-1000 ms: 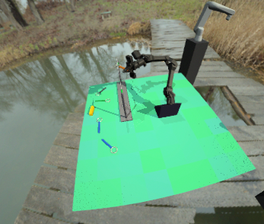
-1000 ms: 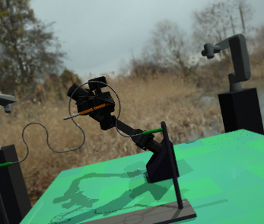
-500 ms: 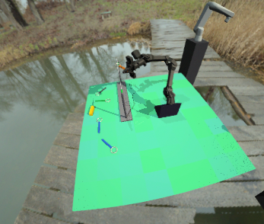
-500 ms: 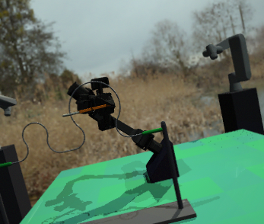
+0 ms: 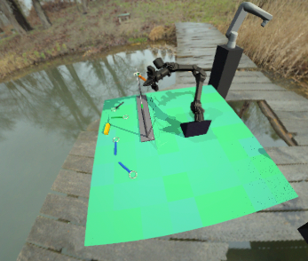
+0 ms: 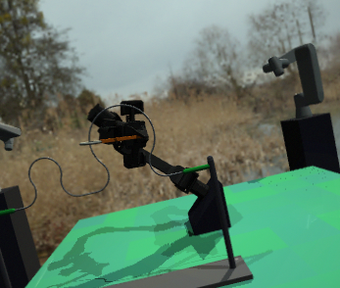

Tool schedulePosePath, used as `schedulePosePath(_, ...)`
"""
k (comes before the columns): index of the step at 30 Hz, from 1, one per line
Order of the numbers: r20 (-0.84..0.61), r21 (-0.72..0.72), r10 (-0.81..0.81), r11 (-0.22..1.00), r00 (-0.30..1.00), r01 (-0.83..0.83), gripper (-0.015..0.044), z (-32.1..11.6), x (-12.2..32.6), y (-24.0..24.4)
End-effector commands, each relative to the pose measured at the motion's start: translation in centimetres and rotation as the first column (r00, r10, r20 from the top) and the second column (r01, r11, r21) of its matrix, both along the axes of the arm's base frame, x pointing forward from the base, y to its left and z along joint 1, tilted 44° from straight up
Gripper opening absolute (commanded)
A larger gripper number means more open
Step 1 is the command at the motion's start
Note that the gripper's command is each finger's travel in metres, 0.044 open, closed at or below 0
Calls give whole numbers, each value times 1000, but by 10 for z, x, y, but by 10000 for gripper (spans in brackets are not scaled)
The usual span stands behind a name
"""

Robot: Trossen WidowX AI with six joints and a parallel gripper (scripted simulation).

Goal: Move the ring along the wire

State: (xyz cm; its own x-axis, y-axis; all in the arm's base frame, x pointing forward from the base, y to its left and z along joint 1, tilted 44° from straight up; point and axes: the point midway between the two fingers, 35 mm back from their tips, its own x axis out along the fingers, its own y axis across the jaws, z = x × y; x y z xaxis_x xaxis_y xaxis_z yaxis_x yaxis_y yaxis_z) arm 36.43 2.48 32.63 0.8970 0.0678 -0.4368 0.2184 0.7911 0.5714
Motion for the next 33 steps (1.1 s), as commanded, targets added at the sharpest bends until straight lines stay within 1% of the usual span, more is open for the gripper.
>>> schedulePosePath(1,3,-44,3,999,1000,-3,-150,3,0,0)
schedulePosePath(17,-18,-185,0,983,1000,-3,-150,-1,-1,-5)
schedulePosePath(33,-41,-341,-8,940,999,-7,-150,-3,-1,-11)
